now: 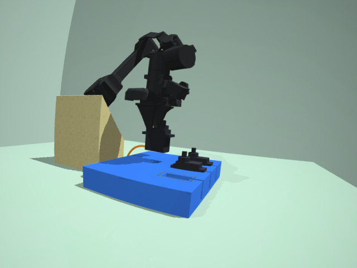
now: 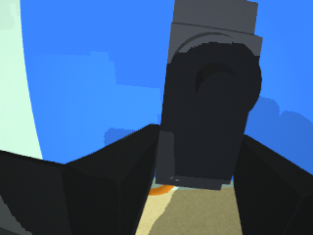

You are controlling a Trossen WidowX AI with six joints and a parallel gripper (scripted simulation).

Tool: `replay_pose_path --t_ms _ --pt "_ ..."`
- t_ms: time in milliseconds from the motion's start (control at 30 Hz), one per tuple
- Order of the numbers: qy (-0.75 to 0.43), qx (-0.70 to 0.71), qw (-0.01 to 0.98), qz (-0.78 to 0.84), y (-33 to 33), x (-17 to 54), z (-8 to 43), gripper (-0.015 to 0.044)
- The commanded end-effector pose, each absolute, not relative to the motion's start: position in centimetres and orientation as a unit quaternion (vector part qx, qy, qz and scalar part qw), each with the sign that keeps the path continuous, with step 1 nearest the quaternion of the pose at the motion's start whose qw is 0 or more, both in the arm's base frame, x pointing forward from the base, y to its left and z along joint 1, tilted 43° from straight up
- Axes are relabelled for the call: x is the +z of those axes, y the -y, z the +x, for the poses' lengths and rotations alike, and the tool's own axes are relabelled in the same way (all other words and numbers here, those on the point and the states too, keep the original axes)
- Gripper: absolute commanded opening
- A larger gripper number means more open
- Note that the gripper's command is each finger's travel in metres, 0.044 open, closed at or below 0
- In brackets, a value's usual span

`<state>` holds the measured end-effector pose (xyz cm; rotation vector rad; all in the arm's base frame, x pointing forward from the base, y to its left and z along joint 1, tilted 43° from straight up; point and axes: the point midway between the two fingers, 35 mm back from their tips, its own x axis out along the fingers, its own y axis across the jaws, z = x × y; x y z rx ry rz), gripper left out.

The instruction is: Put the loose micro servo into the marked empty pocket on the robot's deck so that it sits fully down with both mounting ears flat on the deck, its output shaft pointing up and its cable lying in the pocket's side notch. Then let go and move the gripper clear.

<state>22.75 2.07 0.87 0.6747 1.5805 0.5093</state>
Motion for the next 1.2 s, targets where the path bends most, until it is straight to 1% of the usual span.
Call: replay_pose_path --t_ms 0,200,767,900,1167 --pt "-0.685 0.219 0.629 0.294 -1.7 0.8 24.2 0.0" --pt "-0.685 0.219 0.629 0.294 -1.1 0.2 24.3 0.0" --pt "-0.685 0.217 0.631 0.292 5.1 -5.4 23.9 0.0" --pt "-0.685 0.217 0.631 0.292 5.6 -5.9 23.9 0.0" --pt "-0.703 0.152 0.601 0.35 5.6 -5.9 23.9 0.0"
